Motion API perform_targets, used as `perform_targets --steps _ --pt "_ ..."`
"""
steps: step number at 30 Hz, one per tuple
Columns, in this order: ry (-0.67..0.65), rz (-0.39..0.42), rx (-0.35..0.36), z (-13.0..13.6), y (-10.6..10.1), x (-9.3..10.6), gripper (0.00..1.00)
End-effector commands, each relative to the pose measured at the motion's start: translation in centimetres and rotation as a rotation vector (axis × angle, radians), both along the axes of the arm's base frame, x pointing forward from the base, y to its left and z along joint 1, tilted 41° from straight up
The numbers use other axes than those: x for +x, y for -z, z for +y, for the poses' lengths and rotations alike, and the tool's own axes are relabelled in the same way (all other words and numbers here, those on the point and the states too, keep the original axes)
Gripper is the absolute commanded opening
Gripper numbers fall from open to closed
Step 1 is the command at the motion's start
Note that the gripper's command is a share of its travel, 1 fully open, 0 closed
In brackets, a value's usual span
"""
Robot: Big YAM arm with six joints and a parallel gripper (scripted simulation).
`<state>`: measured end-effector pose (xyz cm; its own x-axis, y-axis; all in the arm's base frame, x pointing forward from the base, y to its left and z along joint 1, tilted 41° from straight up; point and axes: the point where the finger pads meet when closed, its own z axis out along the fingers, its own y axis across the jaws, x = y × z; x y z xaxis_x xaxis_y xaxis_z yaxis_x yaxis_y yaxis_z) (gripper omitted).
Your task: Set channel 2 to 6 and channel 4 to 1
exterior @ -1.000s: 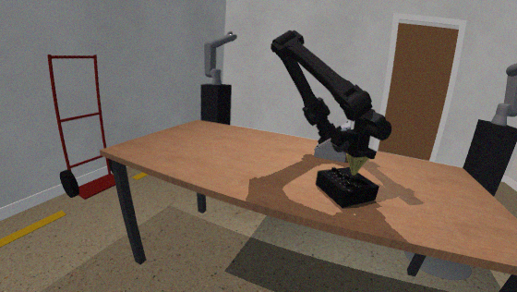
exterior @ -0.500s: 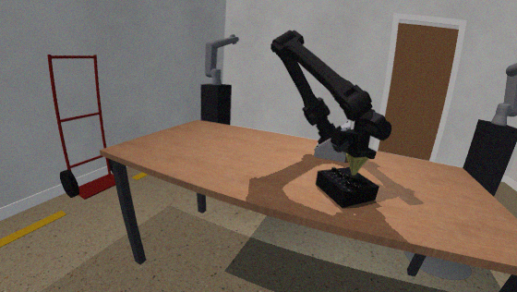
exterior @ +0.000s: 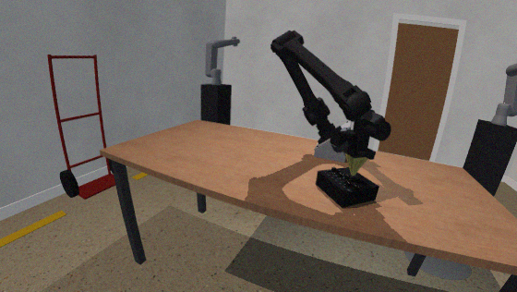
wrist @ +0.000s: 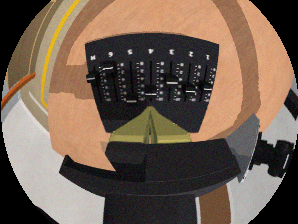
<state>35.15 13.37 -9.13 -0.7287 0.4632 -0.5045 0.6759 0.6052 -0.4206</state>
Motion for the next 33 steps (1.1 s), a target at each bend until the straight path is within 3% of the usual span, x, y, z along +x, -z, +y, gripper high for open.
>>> perform_targets --steps 1,33 --pt "-0.001 0.001 -0.002 -0.1 0.2 1.1 0.0" --pt "-0.001 -0.03 0.018 -0.2 -1.9 3.1 0.0"
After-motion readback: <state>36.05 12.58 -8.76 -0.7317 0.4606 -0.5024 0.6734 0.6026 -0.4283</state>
